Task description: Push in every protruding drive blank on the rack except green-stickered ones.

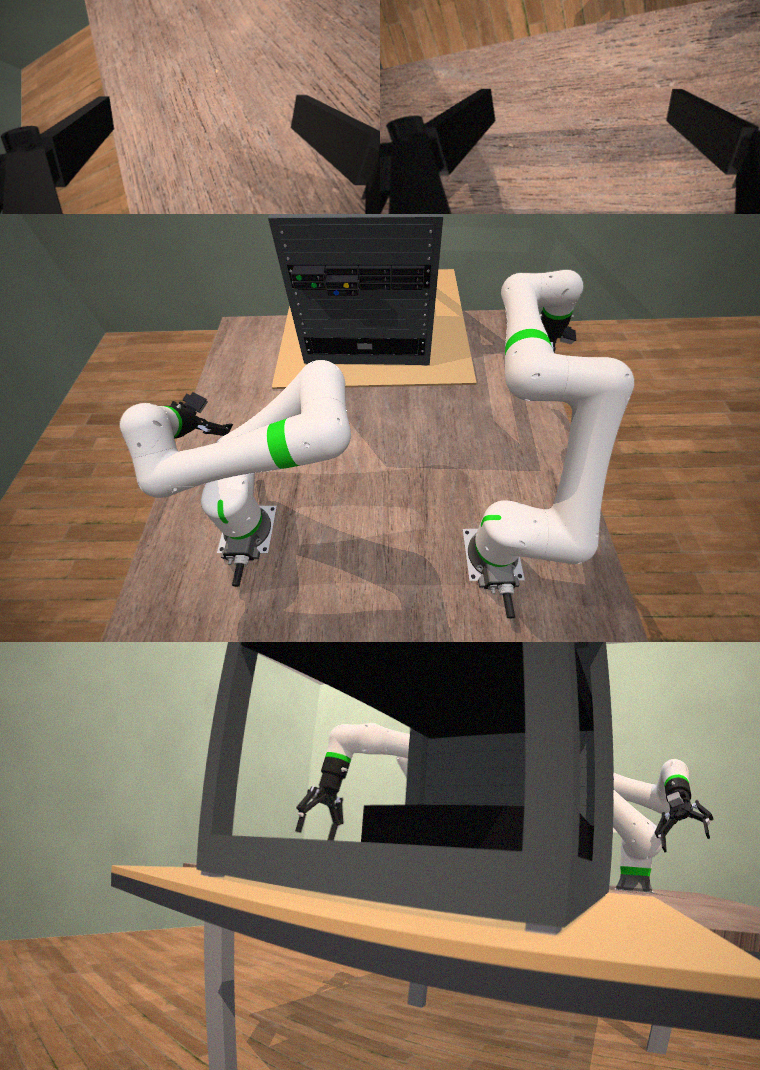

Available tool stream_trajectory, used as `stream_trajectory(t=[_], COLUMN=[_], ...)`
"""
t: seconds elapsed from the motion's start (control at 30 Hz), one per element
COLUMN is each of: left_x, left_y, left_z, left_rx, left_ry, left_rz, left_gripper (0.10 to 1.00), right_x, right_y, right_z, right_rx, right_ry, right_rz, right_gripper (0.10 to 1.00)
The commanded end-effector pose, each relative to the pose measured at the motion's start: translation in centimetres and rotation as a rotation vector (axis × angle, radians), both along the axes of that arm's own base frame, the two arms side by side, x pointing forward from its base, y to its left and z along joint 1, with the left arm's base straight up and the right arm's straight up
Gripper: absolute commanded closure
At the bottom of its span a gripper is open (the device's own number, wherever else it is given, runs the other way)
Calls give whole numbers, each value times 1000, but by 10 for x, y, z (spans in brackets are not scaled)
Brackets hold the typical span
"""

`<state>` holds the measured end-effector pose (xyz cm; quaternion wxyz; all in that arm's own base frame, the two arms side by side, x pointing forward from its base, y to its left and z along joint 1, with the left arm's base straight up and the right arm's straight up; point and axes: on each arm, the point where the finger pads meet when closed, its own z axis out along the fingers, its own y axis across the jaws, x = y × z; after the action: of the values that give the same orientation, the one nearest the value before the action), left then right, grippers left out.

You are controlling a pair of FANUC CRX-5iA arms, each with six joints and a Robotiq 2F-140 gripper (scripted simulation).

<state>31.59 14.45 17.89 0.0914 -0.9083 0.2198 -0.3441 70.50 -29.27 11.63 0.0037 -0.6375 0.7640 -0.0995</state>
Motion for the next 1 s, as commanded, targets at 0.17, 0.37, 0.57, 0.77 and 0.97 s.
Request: stream_trajectory(t=[0.17,0.37,0.57,0.77,0.97], left_x=[0,0,0,0,0], left_y=[0,0,0,0,0], left_z=[1,1,1,1,1], left_rx=[1,1,1,1,1], left_ry=[-1,-1,-1,-1,-1], left_rz=[0,0,0,0,0], left_gripper=[98,98,98,98,98], right_x=[0,0,0,-3,-18], right_y=[0,0,0,-4,-23], right_z=[2,2,2,3,8], right_rx=[-1,-1,-1,-1,-2], right_ry=[-2,-2,-2,0,8], right_rz=[0,0,0,1,4], right_gripper=[98,98,98,98,98])
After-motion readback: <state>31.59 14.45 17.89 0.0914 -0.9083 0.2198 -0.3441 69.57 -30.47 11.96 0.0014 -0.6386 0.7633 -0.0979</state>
